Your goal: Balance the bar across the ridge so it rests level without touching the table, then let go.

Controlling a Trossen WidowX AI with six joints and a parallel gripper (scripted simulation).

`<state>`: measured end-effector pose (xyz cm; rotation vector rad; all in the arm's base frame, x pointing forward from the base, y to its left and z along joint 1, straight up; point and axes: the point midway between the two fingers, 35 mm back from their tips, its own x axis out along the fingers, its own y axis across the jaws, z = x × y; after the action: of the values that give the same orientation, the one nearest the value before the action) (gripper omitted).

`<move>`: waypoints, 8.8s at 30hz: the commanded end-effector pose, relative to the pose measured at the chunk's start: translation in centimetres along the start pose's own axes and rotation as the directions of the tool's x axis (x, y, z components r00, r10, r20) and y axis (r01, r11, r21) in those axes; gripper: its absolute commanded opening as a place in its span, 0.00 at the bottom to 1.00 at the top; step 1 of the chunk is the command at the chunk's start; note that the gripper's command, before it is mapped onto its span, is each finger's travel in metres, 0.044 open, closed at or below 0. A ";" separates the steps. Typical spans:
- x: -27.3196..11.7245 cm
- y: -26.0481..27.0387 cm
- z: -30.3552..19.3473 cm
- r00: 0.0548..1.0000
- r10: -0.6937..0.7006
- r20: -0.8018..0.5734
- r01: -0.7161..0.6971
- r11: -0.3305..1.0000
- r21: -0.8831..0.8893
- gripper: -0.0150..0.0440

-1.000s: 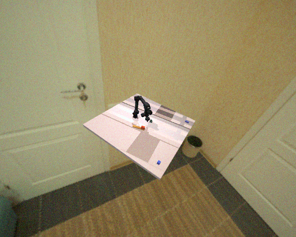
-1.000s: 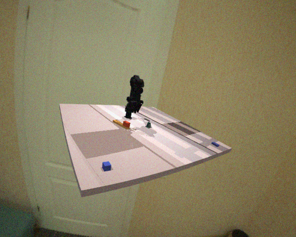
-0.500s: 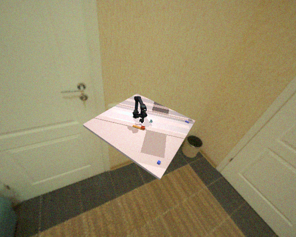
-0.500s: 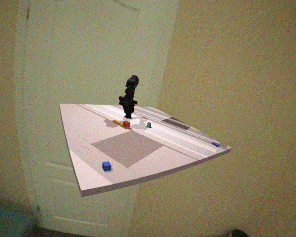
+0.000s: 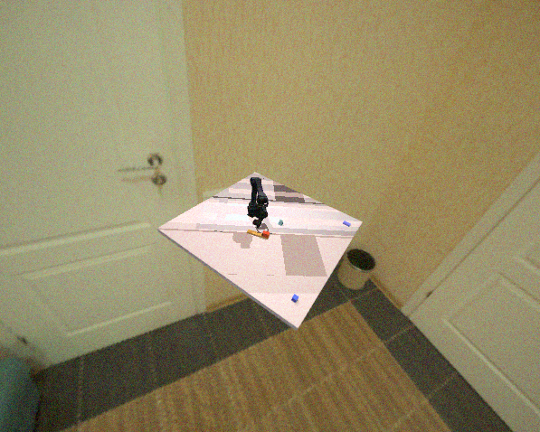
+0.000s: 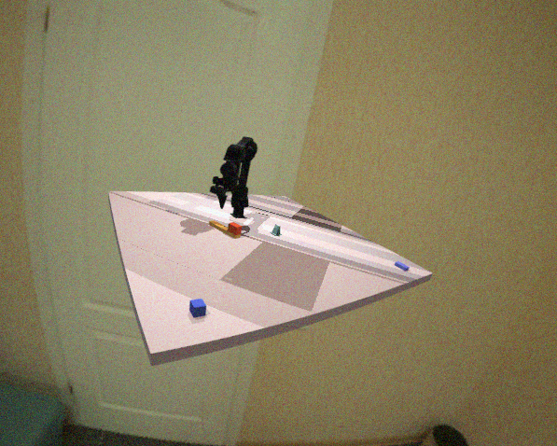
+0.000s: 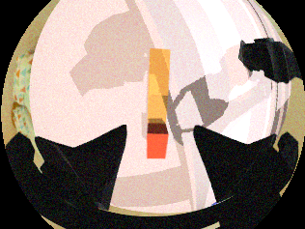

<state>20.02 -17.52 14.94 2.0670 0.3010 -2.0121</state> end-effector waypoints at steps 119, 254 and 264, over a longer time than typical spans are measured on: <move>0.4 -4.1 -4.4 1.000 -0.011 0.006 0.012 0.946 -0.323 0.25; 4.7 -19.4 -13.8 1.000 -0.025 -0.003 0.001 0.145 -0.989 0.25; 4.7 -19.4 -13.8 1.000 -0.025 -0.003 0.001 0.145 -0.989 0.25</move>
<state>27.16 5.05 10.00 1.0973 1.2679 -1.0677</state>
